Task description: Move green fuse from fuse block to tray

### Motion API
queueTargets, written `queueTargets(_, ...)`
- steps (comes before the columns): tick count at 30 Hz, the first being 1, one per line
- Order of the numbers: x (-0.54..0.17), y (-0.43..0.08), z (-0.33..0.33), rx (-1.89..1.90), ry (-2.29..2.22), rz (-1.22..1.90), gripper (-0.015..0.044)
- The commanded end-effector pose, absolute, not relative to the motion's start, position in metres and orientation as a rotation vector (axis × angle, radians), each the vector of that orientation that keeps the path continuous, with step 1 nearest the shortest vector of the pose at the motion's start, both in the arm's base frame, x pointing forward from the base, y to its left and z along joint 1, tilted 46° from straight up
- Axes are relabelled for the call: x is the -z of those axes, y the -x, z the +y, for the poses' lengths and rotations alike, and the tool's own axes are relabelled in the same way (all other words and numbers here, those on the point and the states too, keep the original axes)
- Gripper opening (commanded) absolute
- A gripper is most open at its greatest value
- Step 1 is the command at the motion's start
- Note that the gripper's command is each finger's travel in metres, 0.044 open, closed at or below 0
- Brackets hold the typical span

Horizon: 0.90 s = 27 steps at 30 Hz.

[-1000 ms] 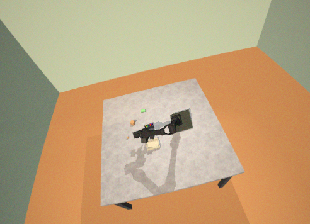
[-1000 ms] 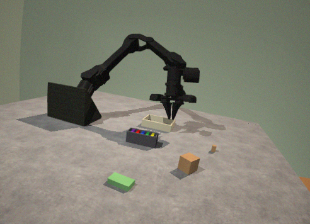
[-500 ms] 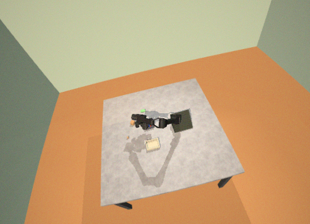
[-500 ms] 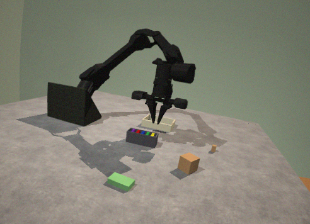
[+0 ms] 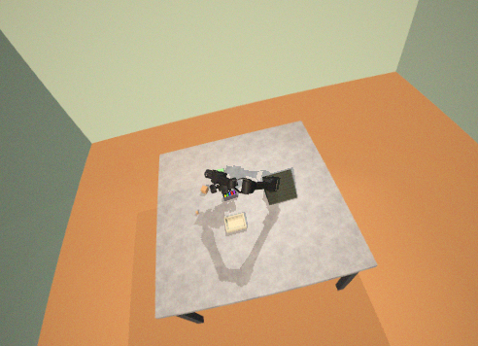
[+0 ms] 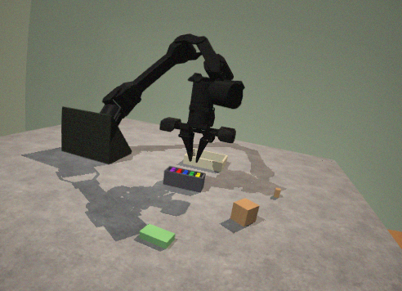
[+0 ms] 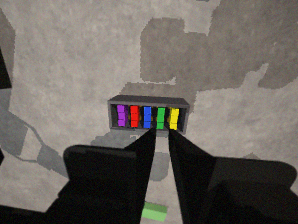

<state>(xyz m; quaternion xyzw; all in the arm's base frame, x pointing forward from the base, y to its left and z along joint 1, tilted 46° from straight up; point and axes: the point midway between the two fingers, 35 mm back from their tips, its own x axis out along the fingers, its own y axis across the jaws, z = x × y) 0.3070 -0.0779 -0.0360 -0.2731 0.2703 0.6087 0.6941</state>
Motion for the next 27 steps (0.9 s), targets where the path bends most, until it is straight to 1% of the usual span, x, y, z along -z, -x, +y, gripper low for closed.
queueTargets(1,0.039,-0.307,-0.075,-1.360,0.610,0.594,0.0062)
queueTargets(27,0.056,-0.309,-0.057,-1.360,0.609,0.593,0.0062)
